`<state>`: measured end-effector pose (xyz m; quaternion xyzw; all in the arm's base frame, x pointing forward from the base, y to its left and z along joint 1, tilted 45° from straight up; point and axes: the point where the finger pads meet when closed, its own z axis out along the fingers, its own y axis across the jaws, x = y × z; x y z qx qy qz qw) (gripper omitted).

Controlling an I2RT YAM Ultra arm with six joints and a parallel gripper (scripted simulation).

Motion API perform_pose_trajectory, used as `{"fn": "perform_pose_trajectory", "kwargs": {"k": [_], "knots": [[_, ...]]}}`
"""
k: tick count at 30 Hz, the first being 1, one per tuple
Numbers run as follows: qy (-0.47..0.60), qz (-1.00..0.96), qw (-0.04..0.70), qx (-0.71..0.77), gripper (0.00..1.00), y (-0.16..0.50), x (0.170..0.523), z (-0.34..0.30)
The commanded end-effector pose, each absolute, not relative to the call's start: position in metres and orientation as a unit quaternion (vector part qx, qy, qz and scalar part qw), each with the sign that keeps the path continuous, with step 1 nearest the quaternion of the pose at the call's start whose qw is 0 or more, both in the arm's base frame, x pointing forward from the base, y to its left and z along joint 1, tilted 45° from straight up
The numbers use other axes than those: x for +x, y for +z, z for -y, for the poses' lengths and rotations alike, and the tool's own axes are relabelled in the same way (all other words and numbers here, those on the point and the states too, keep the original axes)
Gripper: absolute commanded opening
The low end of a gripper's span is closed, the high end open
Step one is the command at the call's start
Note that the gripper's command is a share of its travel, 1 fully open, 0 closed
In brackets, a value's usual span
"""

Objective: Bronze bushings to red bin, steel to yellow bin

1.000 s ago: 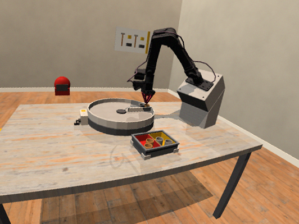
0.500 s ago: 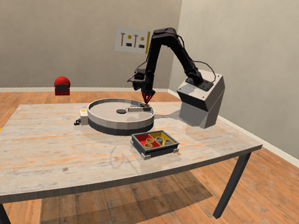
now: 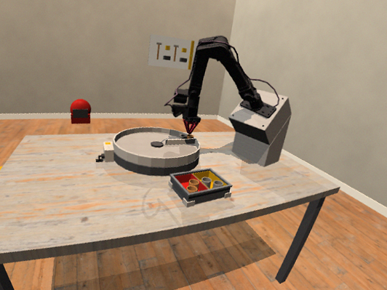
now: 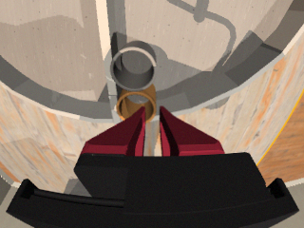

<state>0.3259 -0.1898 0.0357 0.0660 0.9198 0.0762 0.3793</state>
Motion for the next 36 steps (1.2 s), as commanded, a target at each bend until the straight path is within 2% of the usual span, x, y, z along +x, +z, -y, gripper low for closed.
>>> {"fn": "perform_pose_trajectory", "kwargs": {"k": [1, 14, 36], "knots": [[0.077, -0.922, 0.374, 0.07, 0.14, 0.029, 0.325, 0.189], [0.07, -0.919, 0.381, 0.07, 0.14, 0.023, 0.341, 0.192], [0.071, -0.919, 0.381, 0.069, 0.14, 0.023, 0.34, 0.192]]}}
